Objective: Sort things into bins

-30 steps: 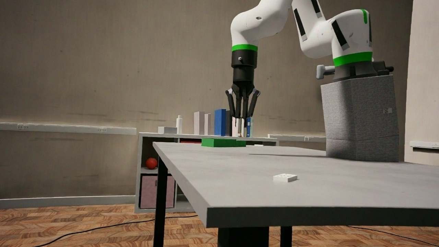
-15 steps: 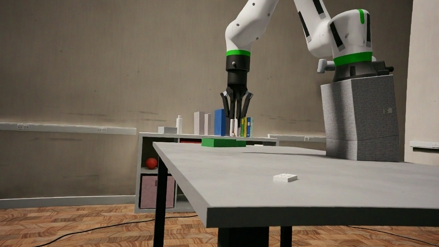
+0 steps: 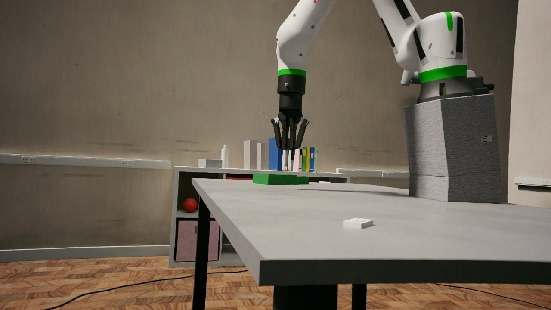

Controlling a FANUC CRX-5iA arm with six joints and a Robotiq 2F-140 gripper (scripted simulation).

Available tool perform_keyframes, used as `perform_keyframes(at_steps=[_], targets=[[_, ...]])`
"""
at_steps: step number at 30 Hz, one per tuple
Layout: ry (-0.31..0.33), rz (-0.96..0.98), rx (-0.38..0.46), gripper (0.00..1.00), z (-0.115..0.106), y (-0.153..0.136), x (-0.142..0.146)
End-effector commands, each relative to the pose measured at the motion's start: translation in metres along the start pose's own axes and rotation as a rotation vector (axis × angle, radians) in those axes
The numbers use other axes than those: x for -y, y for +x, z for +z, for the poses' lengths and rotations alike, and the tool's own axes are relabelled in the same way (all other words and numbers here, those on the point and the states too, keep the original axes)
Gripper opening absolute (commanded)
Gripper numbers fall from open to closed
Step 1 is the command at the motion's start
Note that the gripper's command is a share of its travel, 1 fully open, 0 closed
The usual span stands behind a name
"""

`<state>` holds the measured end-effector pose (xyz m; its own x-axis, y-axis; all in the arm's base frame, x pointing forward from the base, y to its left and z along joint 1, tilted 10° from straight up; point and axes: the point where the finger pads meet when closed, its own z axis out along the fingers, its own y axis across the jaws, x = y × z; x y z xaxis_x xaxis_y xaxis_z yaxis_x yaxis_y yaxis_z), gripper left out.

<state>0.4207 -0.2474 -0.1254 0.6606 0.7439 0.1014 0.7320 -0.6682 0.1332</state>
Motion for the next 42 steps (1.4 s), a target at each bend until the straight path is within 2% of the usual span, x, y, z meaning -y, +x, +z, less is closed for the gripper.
perform_keyframes(at_steps=[1,30,32,35,42], targets=[[0.003,-0.001,-0.004,0.15,0.000,-0.014,-0.011],[0.003,-0.001,-0.004,0.15,0.001,-0.145,-0.106],[0.003,-0.001,-0.004,0.15,0.001,-0.145,-0.106],[0.003,0.149,-0.003,0.15,0.001,-0.159,-0.116],[0.004,0.345,-0.003,0.15,0.001,-0.194,-0.141]])
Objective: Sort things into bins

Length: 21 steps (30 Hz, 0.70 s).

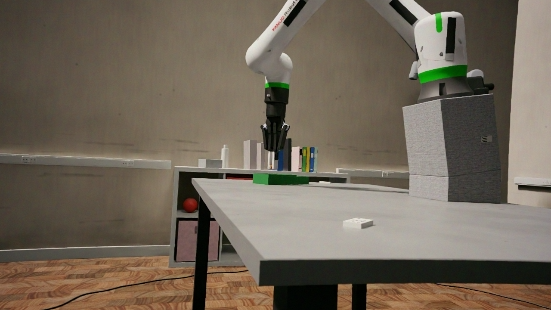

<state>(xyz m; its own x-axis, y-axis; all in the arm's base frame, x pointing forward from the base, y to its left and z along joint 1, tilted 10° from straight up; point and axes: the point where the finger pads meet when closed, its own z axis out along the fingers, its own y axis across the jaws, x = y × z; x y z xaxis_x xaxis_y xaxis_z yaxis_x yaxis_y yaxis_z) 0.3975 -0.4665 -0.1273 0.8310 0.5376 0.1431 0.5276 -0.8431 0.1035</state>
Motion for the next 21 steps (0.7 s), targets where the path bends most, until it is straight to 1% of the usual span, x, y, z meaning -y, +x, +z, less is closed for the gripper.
perform_keyframes(at_steps=[1,5,21], targets=[[0.006,0.074,0.008,0.15,0.000,-0.015,-0.020],[0.006,0.074,0.008,0.15,0.000,-0.030,-0.039],[0.006,0.074,0.008,0.15,0.002,-0.030,-0.038]])
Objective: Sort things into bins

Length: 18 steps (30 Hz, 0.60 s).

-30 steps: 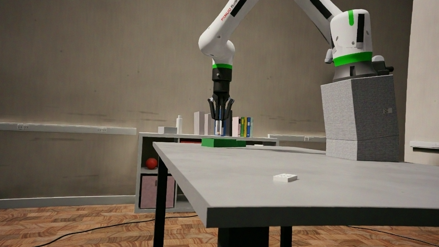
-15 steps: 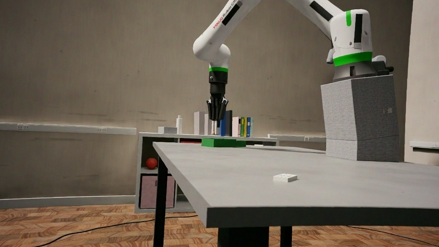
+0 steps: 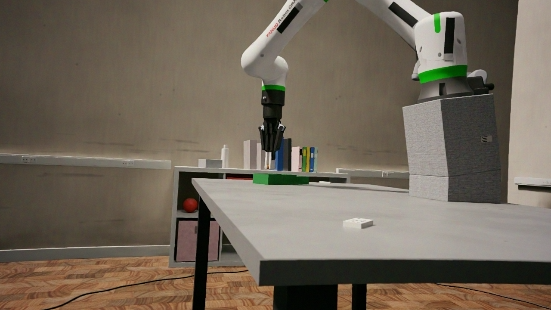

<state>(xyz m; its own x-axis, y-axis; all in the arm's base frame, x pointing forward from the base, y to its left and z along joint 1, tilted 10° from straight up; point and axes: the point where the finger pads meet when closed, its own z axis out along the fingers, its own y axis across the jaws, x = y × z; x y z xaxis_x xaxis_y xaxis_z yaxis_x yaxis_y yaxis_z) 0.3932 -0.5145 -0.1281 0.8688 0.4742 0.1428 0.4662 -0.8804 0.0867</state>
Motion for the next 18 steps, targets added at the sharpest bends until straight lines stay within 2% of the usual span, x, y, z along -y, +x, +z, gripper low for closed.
perform_keyframes(at_steps=[1,18], targets=[[0.000,0.000,0.000,0.15,0.004,0.000,0.000],[0.000,0.000,0.000,0.15,0.034,0.000,0.000]])
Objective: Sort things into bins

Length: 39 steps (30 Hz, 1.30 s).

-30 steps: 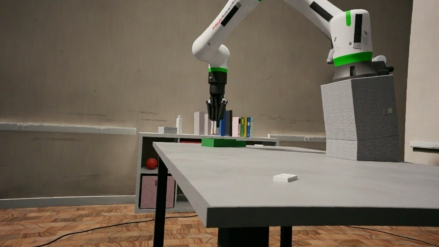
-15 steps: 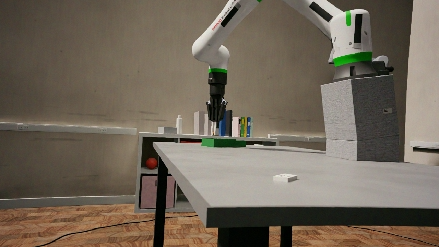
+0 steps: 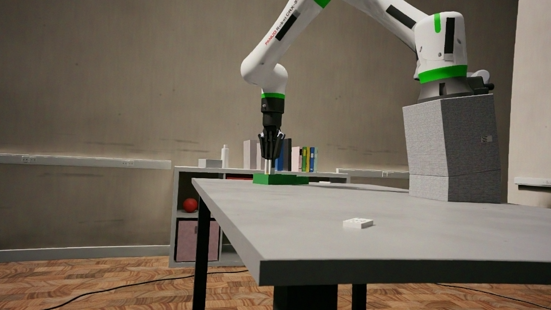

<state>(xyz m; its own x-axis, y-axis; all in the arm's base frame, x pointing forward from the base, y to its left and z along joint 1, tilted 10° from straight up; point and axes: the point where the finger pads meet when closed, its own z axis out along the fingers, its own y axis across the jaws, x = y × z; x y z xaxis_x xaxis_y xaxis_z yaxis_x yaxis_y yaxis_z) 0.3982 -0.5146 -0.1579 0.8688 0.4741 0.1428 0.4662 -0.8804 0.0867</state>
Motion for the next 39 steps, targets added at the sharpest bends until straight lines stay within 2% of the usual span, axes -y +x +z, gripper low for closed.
perform_keyframes(at_steps=[1,7,20,21,39], targets=[[0.000,0.000,0.000,0.15,0.003,0.000,0.000],[0.000,0.000,0.000,0.15,0.013,0.000,0.000],[0.000,0.000,0.000,0.15,0.014,0.000,0.000],[0.000,0.000,0.000,0.26,0.014,0.000,0.000],[0.000,0.000,0.000,0.26,0.013,0.000,0.000]])
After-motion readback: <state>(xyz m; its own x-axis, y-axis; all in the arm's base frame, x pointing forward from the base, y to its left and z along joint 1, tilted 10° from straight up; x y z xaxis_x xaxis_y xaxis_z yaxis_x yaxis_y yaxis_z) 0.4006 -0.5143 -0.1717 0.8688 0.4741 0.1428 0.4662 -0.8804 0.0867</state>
